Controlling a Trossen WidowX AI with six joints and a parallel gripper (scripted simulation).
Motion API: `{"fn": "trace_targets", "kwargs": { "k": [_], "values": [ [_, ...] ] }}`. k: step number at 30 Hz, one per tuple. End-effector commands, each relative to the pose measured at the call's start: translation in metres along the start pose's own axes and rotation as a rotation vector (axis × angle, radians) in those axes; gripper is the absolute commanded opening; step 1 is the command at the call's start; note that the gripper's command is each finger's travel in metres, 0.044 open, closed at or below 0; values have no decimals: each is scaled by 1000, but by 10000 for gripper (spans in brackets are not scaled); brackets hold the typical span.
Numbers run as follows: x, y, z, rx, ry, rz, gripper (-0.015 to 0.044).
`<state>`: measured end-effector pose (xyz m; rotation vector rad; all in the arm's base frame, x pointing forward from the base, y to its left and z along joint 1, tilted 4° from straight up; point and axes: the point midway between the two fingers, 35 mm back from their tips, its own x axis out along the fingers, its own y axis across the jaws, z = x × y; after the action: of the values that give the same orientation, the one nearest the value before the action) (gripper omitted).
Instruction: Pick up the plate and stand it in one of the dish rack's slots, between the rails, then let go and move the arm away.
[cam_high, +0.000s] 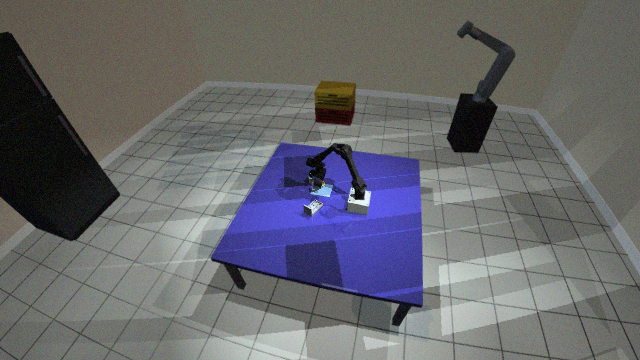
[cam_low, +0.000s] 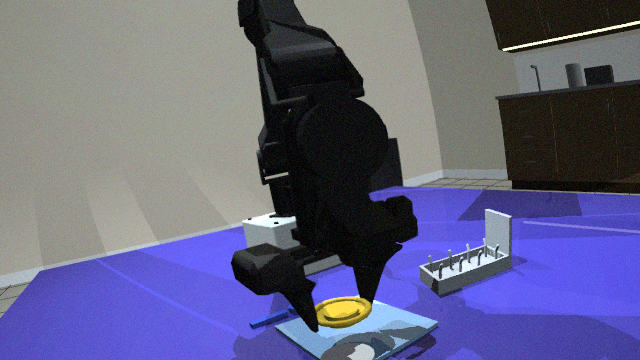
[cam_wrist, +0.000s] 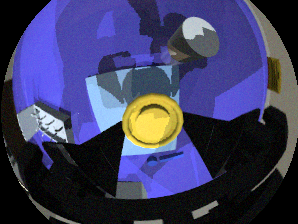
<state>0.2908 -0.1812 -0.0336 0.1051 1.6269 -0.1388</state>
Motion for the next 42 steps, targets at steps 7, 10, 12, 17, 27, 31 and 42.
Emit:
{"fn": "trace_targets", "kwargs": {
  "k": [7, 10, 12, 17, 27, 31, 42],
  "values": [
    [-63, -4, 10, 1, -22, -7, 0],
    [-82, -4, 9, 1, -23, -7, 0],
    [-93, -3, 9, 1, -23, -7, 0],
    [-116, -4, 9, 1, -23, -7, 0],
    [-147, -1, 6, 7, -23, -7, 0],
    [-148, 38, -1, 121, -23, -2, 0],
    [-144, 135, -42, 449, -17, 9, 0]
  ]
}}
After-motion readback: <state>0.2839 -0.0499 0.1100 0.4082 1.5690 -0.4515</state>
